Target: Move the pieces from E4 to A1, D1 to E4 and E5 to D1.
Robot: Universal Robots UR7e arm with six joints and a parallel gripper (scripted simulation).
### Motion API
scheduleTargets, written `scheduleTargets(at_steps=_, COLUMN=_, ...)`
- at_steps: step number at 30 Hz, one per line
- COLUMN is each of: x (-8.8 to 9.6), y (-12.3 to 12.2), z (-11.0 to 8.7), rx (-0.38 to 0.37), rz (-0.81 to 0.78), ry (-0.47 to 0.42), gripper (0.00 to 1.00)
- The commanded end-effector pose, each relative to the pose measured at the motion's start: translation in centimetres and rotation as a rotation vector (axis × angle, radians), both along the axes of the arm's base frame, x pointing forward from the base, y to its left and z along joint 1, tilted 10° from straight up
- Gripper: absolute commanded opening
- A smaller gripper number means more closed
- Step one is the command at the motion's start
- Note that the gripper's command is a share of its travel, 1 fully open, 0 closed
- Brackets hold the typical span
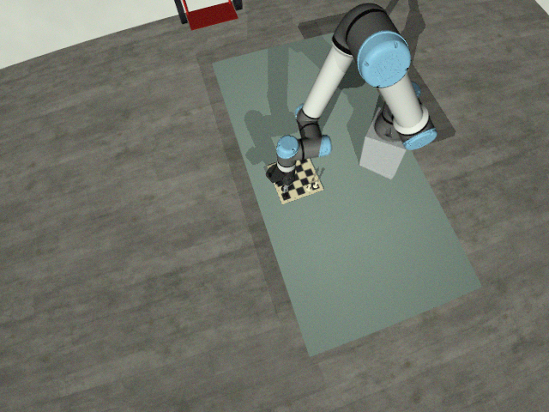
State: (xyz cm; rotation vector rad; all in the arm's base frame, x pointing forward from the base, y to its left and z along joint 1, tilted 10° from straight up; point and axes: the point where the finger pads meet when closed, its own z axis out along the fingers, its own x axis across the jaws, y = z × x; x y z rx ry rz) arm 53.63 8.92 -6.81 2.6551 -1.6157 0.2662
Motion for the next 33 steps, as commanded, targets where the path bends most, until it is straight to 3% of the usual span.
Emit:
scheduleTargets(at_steps=1, x=0.1, y=0.1, z=0.0, rx=0.008, rz=-0.127, ry=-0.014, gripper=1.00)
scheduleTargets(at_steps=16, x=-0.2, y=0.5, z=-0.4, rx=0.089, rz=-0.721, ry=-0.081, gripper=1.00)
scheduleTargets(at_steps=18, x=-0.2, y=0.5, z=-0.4, rx=0.089, rz=-0.721, ry=-0.081, gripper=1.00)
scheduleTargets(at_steps=33, x=-1.1, y=0.9, z=-0.7, rx=0.150, rz=-1.163, ry=-0.131, gripper=1.00)
